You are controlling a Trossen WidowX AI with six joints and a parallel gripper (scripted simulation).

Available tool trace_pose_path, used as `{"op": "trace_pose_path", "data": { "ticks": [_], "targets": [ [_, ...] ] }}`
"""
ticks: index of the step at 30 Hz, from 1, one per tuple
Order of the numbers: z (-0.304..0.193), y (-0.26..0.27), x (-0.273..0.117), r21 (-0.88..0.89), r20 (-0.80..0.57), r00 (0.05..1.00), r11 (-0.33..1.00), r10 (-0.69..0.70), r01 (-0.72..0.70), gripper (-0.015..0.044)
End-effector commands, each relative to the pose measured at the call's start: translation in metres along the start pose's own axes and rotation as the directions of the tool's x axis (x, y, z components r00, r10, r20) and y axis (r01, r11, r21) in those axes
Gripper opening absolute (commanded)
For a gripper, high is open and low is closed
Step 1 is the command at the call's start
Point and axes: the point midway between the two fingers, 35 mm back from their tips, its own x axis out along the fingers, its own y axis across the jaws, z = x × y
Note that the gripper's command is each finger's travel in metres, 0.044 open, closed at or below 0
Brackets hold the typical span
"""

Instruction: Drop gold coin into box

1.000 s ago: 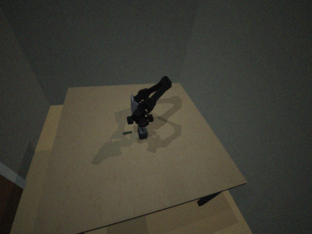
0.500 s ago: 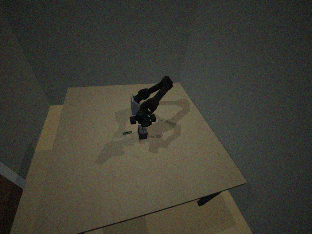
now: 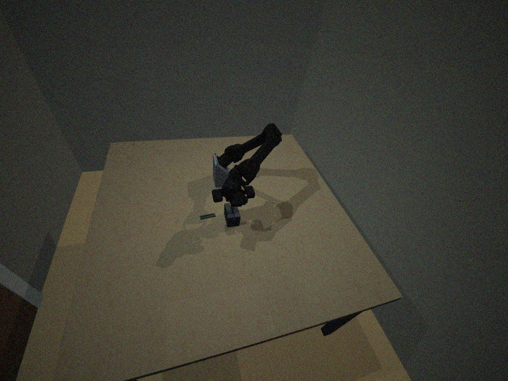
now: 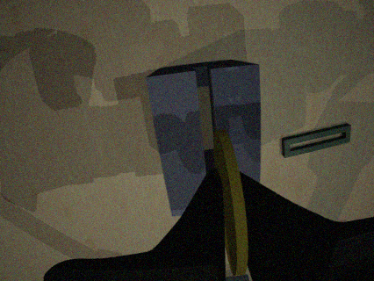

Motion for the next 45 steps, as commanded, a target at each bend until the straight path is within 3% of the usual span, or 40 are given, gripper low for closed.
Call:
{"op": "trace_pose_path", "data": {
  "ticks": [1, 43, 45],
  "targets": [
    [-0.001, 0.002, 0.0, 0.009, 0.001, 1.0, 1.0, 0.001, -0.001, 0.0],
    [0.0, 0.002, 0.019, 0.007, 0.0, 1.0, 1.0, 0.001, -0.001, 0.0],
    [0.0, 0.001, 0.017, 0.002, -0.002, 1.0, 1.0, -0.003, 0.003, 0.0053]
  ]
}}
